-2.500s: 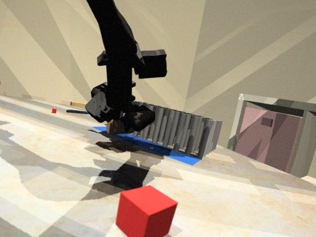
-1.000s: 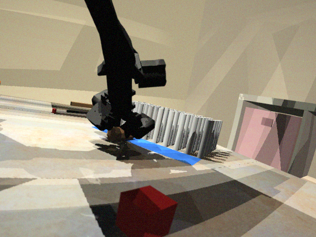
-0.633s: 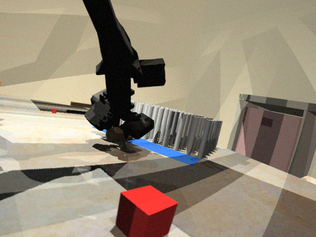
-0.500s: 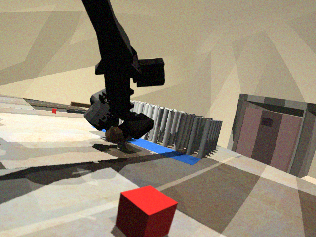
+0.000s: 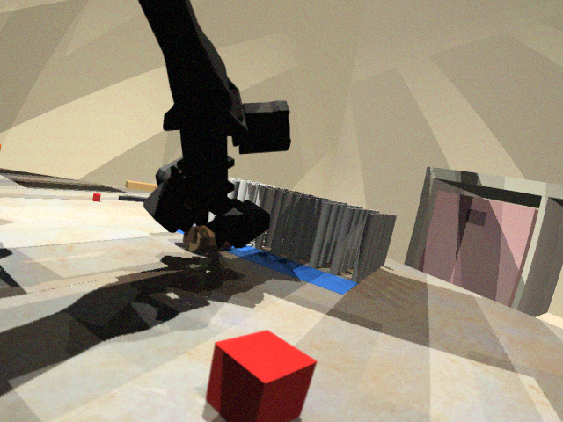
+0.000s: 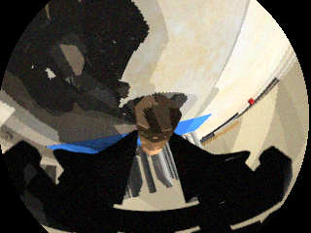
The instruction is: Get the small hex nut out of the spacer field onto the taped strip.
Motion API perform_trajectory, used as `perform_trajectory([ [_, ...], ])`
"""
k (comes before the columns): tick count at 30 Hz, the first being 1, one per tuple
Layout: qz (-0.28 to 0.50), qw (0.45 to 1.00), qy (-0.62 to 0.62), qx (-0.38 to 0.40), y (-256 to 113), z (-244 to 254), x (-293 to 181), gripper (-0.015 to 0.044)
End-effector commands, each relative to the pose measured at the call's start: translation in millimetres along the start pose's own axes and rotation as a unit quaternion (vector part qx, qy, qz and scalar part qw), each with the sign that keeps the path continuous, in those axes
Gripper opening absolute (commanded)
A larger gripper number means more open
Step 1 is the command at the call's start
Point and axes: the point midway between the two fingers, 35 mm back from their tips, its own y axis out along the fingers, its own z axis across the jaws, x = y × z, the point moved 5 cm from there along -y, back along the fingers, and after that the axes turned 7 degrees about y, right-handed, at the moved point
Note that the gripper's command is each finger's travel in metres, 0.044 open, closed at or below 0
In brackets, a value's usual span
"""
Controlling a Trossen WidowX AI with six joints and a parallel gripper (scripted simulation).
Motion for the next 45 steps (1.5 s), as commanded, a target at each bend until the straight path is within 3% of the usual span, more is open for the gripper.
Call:
perform_trajectory([
  [1,0.000,1.000,-0.003,-0.002,-2,-1,3,0.0000],
  [45,-0.001,1.000,-0.004,-0.002,-18,2,25,0.0000],
])
